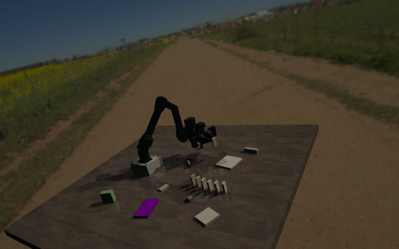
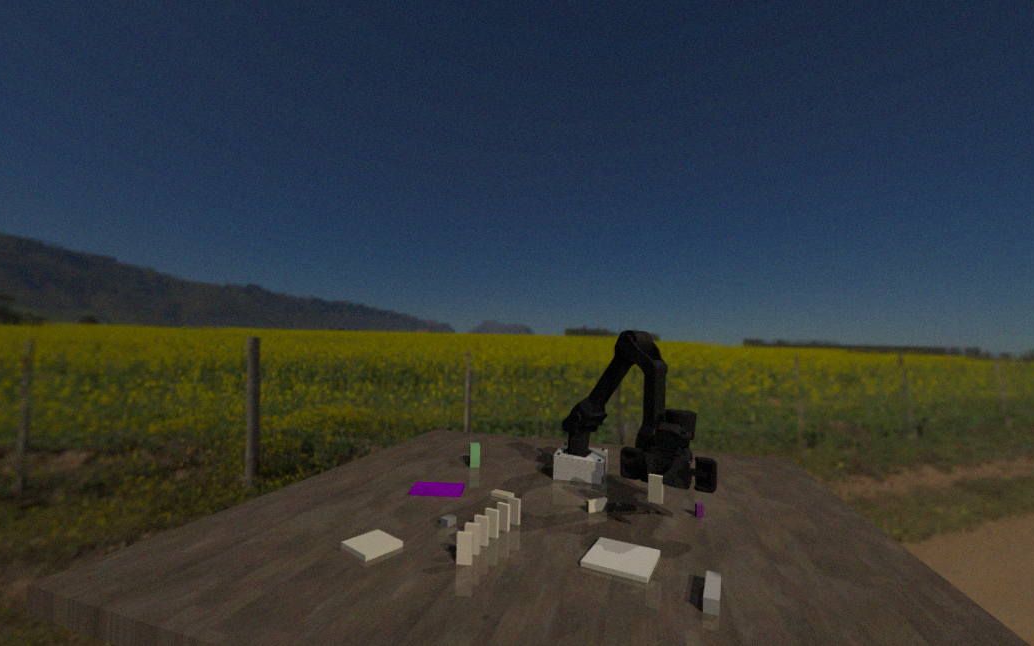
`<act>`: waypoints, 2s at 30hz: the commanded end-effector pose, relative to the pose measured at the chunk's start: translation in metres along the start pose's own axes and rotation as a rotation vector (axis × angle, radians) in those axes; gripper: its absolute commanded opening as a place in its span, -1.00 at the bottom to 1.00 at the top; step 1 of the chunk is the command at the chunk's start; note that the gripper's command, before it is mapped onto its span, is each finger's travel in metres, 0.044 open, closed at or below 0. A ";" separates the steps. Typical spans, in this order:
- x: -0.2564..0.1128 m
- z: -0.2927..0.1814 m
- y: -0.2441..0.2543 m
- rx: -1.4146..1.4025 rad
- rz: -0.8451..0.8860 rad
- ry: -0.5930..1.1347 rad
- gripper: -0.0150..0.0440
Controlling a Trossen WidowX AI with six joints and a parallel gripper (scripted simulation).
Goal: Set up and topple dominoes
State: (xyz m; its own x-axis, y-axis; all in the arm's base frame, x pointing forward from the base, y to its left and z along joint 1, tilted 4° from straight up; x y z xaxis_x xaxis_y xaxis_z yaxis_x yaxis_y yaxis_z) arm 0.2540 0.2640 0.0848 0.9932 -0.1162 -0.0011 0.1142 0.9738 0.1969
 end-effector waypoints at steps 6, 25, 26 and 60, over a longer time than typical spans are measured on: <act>0.002 -0.037 -0.005 0.003 0.009 0.026 -0.13; 0.002 -0.062 -0.011 0.004 0.011 0.044 -0.13; 0.002 -0.062 -0.011 0.004 0.011 0.044 -0.04; 0.068 -0.016 0.035 -0.175 0.101 0.318 1.00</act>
State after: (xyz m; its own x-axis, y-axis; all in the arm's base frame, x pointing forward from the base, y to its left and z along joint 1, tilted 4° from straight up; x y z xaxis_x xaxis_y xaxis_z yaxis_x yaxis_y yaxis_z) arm 0.2848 0.2783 0.0688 0.9902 -0.0479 -0.1314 0.0614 0.9930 0.1007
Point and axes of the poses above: the point midway between the two fingers, 35 mm back from their tips, its own x axis out along the fingers, its own y axis across the jaws, z = x × y, the point moved 5 cm from there along -x, back along the fingers, and after that the axes turned 6 degrees about x, right-handed, at the moved point
